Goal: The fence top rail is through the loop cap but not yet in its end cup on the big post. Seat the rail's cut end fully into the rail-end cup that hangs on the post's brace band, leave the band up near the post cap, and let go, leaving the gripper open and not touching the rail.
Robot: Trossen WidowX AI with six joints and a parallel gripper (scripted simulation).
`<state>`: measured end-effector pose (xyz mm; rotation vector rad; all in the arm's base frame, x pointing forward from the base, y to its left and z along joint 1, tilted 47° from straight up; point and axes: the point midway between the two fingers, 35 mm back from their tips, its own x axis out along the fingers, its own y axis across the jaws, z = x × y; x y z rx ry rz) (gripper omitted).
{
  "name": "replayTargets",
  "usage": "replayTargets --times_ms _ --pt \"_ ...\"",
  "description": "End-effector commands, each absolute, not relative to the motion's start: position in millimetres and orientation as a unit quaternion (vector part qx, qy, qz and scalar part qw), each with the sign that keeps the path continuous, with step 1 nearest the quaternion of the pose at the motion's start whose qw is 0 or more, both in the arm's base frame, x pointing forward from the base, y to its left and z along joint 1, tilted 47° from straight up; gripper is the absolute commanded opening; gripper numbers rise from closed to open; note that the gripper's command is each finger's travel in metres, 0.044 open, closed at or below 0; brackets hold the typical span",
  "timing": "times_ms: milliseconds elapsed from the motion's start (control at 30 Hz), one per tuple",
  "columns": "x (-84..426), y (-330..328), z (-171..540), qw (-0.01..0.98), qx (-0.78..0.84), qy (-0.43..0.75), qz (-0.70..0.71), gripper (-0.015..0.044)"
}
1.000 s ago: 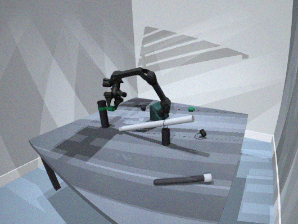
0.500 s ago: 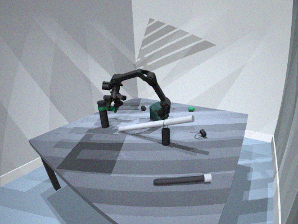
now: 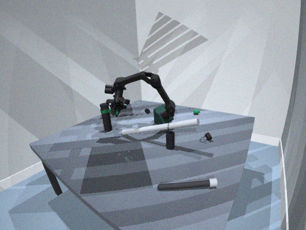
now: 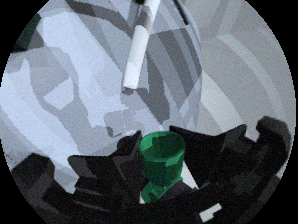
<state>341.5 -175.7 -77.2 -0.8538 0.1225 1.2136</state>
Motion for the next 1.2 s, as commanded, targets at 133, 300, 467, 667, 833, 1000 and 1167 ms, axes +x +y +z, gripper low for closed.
replayTargets --times_ms 133,300,467,667,833,1000,1167 --pt "342 -176 -77 0.738 -0.386 0.059 0.550 0.0033" --pt "345 -175 -76 0.742 -0.382 0.069 0.546 0.0000" --pt "347 -174 -76 0.746 -0.376 0.081 0.543 0.0000" --pt "351 -174 -75 0.752 -0.369 0.097 0.538 0.0000" --pt "353 -173 -75 0.756 -0.363 0.109 0.534 0.0000" --pt "356 -172 -75 0.760 -0.357 0.122 0.530 0.0000" --pt "359 -172 -75 0.763 -0.351 0.135 0.525 0.0000"
